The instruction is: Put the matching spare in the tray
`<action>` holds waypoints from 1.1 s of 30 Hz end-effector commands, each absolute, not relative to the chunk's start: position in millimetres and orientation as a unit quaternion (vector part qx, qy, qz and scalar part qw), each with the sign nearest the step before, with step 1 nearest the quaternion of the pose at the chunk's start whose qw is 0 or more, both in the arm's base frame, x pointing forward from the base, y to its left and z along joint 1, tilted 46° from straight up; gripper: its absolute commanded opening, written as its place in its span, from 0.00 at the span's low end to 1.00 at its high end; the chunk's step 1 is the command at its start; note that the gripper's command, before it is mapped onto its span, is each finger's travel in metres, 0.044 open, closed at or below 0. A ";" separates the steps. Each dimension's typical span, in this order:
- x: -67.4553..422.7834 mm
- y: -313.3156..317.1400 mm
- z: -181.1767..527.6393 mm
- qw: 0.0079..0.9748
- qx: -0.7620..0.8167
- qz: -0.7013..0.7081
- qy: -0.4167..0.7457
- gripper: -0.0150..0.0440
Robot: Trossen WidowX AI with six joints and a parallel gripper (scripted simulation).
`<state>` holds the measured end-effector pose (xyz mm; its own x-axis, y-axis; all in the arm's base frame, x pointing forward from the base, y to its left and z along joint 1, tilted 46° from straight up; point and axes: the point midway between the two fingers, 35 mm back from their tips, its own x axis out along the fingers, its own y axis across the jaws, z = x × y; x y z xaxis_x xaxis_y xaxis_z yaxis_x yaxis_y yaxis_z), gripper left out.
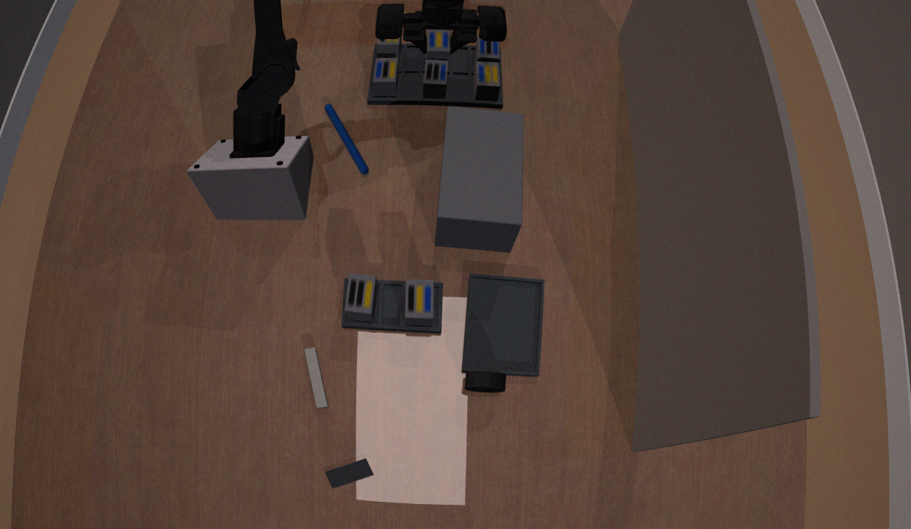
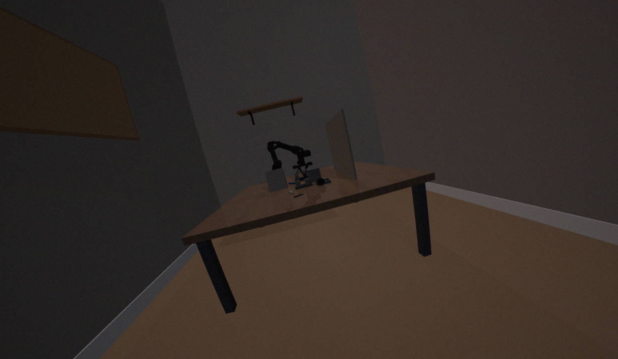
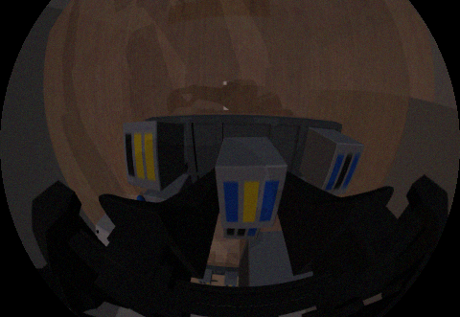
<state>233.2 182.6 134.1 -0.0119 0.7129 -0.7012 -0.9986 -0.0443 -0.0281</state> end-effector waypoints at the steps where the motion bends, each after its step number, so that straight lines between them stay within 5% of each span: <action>1: 236.3 164.9 152.7 0.648 -0.284 0.662 0.248 0.25; 33: 237.9 90.9 228.5 0.648 -0.283 0.661 0.250 0.25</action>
